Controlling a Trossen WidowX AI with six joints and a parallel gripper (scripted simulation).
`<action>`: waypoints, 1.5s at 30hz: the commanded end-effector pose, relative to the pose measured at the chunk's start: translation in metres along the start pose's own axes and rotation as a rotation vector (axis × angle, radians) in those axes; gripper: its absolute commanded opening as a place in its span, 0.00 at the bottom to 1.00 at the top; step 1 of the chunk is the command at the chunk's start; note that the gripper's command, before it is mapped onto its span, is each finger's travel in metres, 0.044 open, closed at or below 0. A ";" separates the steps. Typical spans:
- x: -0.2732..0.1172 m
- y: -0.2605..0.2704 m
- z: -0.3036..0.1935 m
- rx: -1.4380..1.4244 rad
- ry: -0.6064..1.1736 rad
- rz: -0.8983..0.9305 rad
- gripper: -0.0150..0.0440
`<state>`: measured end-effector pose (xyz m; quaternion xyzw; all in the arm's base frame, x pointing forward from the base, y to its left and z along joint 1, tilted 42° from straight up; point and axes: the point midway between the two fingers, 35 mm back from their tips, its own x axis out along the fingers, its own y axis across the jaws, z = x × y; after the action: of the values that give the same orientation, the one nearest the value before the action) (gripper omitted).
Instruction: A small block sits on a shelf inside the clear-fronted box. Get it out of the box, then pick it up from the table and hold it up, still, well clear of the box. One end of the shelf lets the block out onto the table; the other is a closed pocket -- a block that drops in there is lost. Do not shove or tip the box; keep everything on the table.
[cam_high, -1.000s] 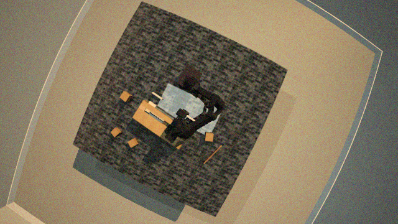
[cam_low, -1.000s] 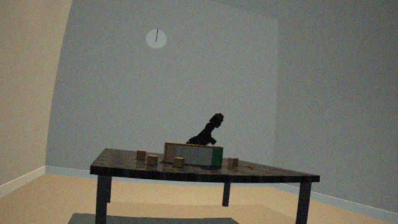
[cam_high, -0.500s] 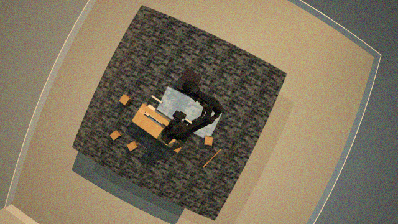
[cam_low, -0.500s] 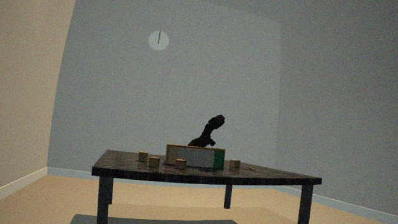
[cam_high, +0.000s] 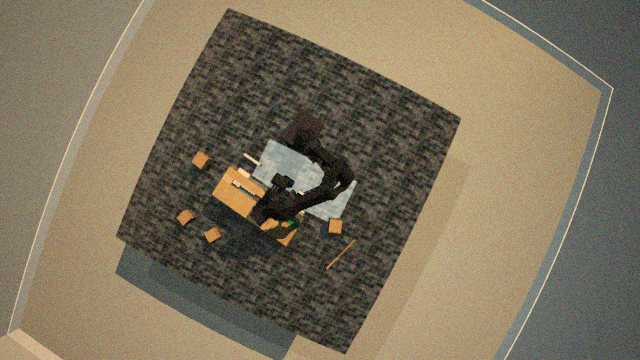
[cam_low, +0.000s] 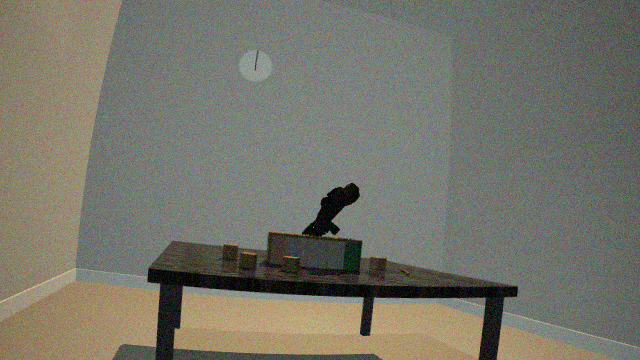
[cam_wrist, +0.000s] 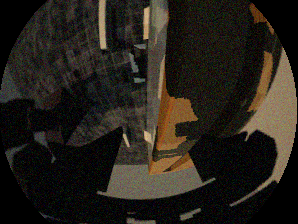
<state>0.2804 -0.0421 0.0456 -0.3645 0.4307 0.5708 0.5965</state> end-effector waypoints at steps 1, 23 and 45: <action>0.006 0.002 -0.011 0.001 0.002 0.011 0.93; 0.010 0.004 -0.021 0.001 0.002 0.011 0.93; 0.017 0.004 -0.041 0.001 0.003 0.011 0.93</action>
<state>0.2731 -0.0703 0.0198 -0.3635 0.4323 0.5713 0.5954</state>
